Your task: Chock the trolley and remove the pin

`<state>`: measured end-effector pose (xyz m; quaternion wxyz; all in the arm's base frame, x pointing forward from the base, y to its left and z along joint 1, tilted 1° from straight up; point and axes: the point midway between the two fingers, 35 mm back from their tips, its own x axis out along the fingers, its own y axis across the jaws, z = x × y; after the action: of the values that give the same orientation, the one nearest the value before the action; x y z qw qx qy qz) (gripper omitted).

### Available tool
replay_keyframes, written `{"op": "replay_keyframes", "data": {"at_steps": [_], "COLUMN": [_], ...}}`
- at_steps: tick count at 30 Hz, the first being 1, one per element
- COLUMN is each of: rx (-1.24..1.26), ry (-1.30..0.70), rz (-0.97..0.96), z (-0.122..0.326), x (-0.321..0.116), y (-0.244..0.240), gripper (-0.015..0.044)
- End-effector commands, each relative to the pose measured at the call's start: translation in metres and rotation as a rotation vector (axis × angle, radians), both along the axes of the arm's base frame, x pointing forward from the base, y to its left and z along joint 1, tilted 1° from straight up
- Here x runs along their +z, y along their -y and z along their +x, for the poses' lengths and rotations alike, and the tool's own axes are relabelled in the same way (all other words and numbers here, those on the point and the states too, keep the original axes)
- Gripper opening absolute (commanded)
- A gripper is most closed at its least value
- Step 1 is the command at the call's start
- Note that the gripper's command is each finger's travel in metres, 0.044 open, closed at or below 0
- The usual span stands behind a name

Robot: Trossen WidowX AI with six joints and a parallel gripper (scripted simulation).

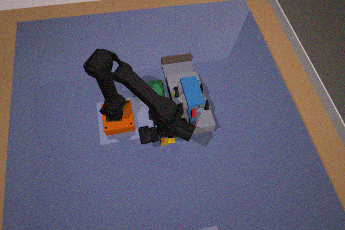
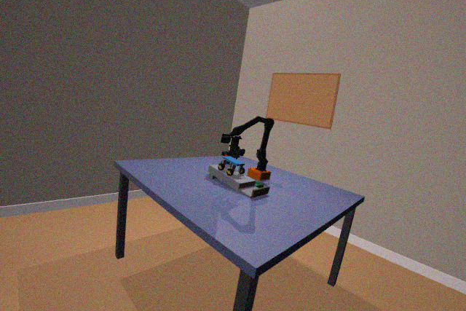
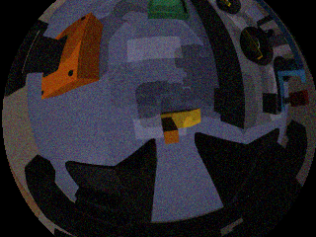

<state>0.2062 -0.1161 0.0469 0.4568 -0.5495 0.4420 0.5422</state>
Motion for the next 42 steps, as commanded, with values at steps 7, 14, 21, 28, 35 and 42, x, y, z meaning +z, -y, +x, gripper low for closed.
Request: {"op": "replay_keyframes", "data": {"at_steps": [7,14,21,28,35,42], "rx": [0.004,0.004,0.004,0.004,0.002,0.002], "ry": [-0.009,-0.009,-0.009,-0.009,-0.002,-0.002], "rz": [-0.001,-0.001,-0.001,-0.001,0.001,0.001], "z": [-0.002,-0.003,-0.002,-0.002,0.0,0.0], "x": [-0.016,-0.02,-0.03,-0.041,-0.042,-0.042], "y": [-0.001,-0.001,-0.001,-0.001,-0.001,-0.001], "gripper": [0.019,0.019,0.019,0.019,0.0138,0.0052]}}
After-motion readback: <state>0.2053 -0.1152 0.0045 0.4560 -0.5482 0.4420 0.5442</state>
